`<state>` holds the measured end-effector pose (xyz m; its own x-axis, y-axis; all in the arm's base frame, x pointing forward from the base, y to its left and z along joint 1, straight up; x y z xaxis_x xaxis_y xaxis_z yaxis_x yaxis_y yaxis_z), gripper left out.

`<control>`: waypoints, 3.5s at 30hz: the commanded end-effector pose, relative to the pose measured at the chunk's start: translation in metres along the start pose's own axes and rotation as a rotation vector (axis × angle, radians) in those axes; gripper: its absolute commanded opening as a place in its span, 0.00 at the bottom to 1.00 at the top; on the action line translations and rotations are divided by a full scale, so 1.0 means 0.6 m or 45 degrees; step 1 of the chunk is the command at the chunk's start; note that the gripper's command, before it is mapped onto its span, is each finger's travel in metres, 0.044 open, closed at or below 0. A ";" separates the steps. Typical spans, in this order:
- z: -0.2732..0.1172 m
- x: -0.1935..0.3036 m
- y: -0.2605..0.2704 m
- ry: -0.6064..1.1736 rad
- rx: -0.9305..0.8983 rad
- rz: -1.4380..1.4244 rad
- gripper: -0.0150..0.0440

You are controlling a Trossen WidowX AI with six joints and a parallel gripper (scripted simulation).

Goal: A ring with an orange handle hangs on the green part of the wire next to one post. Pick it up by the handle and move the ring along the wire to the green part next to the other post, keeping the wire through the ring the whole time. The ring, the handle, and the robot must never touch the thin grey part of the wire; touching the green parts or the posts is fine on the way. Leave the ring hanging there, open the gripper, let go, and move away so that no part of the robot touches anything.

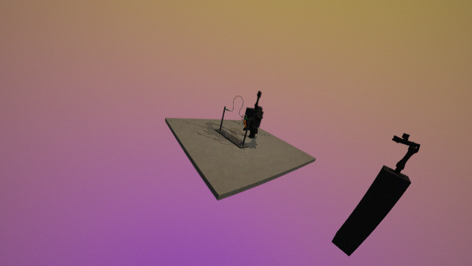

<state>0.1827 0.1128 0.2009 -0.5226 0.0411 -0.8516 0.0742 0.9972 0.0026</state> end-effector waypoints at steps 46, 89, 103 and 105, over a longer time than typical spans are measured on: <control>0.016 0.032 0.036 -0.002 0.008 0.000 0.00; -0.067 0.032 0.036 0.004 0.008 0.001 0.53; -0.067 0.032 0.036 0.004 0.008 0.001 0.53; -0.067 0.032 0.036 0.004 0.008 0.001 0.53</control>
<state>0.1400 0.1382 0.2051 -0.5282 0.0382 -0.8483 0.0757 0.9971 -0.0023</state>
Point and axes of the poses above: the point midway between the two fingers, 35 mm back from their tips, its own z axis out along the fingers, its own y axis across the jaws, x = y × z, the point moved 7 cm from there along -z, back along the fingers, and after that the axes turned 3 degrees about z, right-handed, at the moved point
